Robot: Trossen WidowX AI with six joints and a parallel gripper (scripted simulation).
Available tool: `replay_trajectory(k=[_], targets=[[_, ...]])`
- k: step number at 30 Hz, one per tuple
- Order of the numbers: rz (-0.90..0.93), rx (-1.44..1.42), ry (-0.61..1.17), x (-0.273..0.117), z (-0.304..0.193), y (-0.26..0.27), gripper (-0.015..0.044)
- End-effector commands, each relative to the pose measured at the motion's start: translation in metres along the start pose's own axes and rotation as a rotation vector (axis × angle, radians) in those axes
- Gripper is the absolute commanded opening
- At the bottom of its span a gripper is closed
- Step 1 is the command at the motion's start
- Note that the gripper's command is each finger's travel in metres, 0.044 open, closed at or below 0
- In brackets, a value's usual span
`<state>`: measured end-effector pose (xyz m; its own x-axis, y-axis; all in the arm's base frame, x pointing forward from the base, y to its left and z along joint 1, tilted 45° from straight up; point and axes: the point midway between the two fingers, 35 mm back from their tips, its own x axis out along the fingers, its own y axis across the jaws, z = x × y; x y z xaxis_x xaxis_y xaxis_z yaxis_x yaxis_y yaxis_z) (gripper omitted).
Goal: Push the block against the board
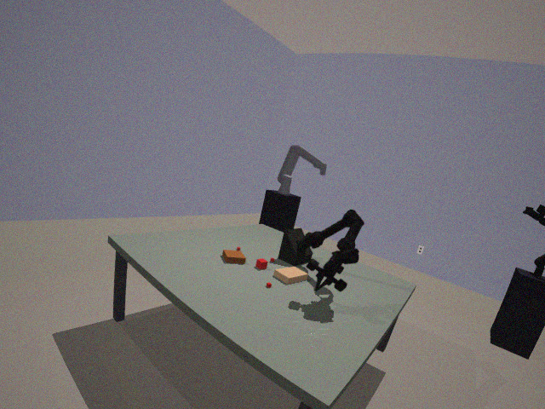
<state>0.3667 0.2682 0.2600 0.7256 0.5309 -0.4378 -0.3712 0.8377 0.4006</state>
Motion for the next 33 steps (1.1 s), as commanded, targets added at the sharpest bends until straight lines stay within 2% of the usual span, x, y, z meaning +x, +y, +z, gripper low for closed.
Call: replay_trajectory(k=[1, 16, 26, 33], targets=[[-0.042, -0.092, 0.098, 0.014, -0.015, -0.033, 0.0], [-0.047, -0.327, 0.506, 0.03, -0.087, -0.162, 0.0], [0.149, -0.377, 0.73, 0.008, -0.144, -0.237, 0.0], [0.361, -0.344, 0.762, -0.021, -0.179, -0.277, 0.0]])
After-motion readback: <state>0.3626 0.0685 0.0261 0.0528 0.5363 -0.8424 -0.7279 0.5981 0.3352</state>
